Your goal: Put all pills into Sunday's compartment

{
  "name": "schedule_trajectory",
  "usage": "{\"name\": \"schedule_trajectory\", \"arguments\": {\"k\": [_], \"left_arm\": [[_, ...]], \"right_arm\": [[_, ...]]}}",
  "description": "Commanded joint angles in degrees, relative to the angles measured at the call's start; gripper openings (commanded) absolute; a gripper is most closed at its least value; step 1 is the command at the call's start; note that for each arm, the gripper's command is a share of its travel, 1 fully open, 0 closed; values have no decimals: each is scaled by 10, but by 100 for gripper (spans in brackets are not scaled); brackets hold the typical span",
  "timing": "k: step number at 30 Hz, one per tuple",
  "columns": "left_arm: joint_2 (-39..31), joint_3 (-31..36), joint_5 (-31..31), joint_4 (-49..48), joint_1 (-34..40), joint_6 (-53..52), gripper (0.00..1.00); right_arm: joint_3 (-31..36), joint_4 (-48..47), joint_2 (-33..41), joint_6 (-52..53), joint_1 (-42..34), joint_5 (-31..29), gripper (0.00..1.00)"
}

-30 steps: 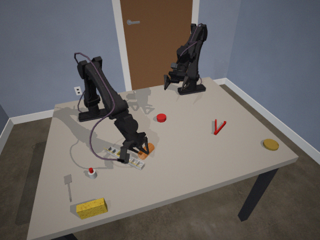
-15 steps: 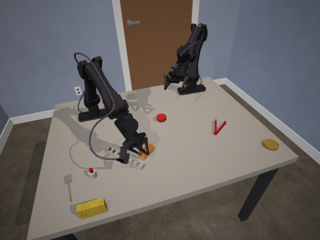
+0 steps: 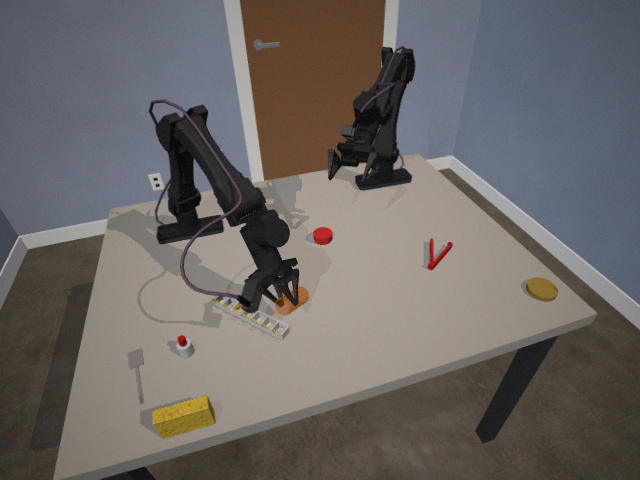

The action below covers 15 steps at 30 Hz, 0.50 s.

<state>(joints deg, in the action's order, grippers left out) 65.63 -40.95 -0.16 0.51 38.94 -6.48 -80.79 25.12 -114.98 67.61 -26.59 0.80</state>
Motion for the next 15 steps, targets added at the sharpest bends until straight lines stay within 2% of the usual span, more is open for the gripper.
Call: {"name": "schedule_trajectory", "arguments": {"k": [1,15], "left_arm": [[-6,-4,1,-14,1,1,100],[-6,-4,1,-14,1,1,100]], "right_arm": [[17,-22,29,6,-28,-34,36],[56,-58,52,10,-113,-189,36]]}}
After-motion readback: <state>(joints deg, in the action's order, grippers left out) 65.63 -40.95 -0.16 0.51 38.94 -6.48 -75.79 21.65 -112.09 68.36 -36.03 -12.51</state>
